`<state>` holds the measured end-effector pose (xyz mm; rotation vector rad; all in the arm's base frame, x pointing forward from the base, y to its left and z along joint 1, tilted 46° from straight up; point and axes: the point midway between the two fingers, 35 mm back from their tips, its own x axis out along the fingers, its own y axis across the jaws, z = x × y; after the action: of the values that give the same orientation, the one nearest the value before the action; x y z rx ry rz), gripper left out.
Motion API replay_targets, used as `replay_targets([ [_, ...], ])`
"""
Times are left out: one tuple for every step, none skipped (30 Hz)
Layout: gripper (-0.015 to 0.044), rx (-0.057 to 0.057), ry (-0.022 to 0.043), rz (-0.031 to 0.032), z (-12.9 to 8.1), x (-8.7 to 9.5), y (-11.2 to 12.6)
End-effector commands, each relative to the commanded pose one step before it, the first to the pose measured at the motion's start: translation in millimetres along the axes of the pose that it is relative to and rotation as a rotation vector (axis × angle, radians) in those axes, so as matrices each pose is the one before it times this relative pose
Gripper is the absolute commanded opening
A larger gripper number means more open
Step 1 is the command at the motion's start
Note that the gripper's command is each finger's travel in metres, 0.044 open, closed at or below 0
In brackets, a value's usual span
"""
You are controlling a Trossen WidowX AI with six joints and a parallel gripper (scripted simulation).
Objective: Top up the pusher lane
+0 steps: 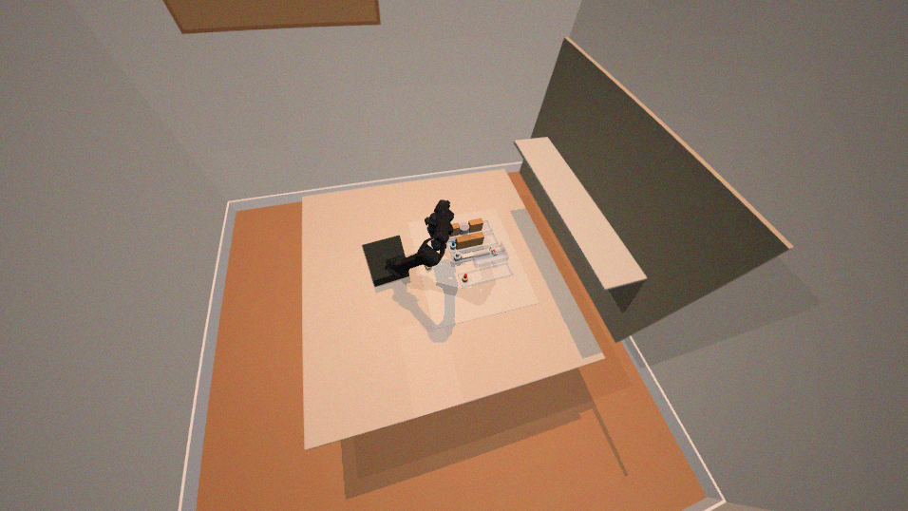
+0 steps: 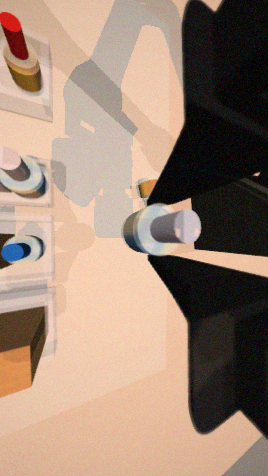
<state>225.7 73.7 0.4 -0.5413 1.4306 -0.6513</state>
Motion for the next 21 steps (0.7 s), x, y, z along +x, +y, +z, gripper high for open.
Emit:
replay_targets([
  [0.0,0.0003,-0.00681,0.00392,17.75,6.15,-10.61],
  [0.0,-0.0009,-0.00044,-0.00026,3.9,1.95,-3.04],
  [0.0,-0.0008,-0.00041,-0.00055,3.84,2.0,-3.16],
  [0.0,-0.0007,-0.00038,-0.00084,3.78,2.04,-3.27],
  [0.0,-0.0006,-0.00033,-0.00113,3.71,2.09,-3.38],
  [0.0,-0.0006,-0.00027,-0.00142,3.64,2.14,-3.49],
  [0.0,-0.0005,-0.00021,-0.0017,3.57,2.18,-3.6],
  [0.0,-0.0005,-0.00013,-0.00199,3.49,2.23,-3.71],
  [0.0,-0.0004,-0.00004,-0.00227,3.41,2.28,-3.81],
  [0.0,-0.0004,0.00006,-0.00255,3.33,2.32,-3.91],
  [0.0,-0.0003,0.00017,-0.00282,3.24,2.37,-4.01],
  [0.0,-0.0003,0.00029,-0.0031,3.16,2.42,-4.11],
  [0.0,-0.0003,0.00042,-0.00337,3.07,2.47,-4.21],
  [0.0,-0.0002,0.00045,-0.003,2.48,2.09,-3.57],
  [0.0,-0.0001,0.00032,-0.00189,1.46,1.27,-2.17],
  [0.0,0.0,0.00011,-0.00064,0.48,0.43,-0.73],
  [0.0,0.0,0.0,0.0,0.0,0.0,0.0],
  [0.0,0.0,0.0,0.0,0.0,0.0,0.0],
  [0.0,0.0,-0.00001,0.00002,0.03,0.83,0.02],
  [0.0,0.0,-0.00003,0.00002,0.04,1.46,0.03],
  [0.0,0.0,-0.00004,0.00001,0.05,2.19,0.03],
])
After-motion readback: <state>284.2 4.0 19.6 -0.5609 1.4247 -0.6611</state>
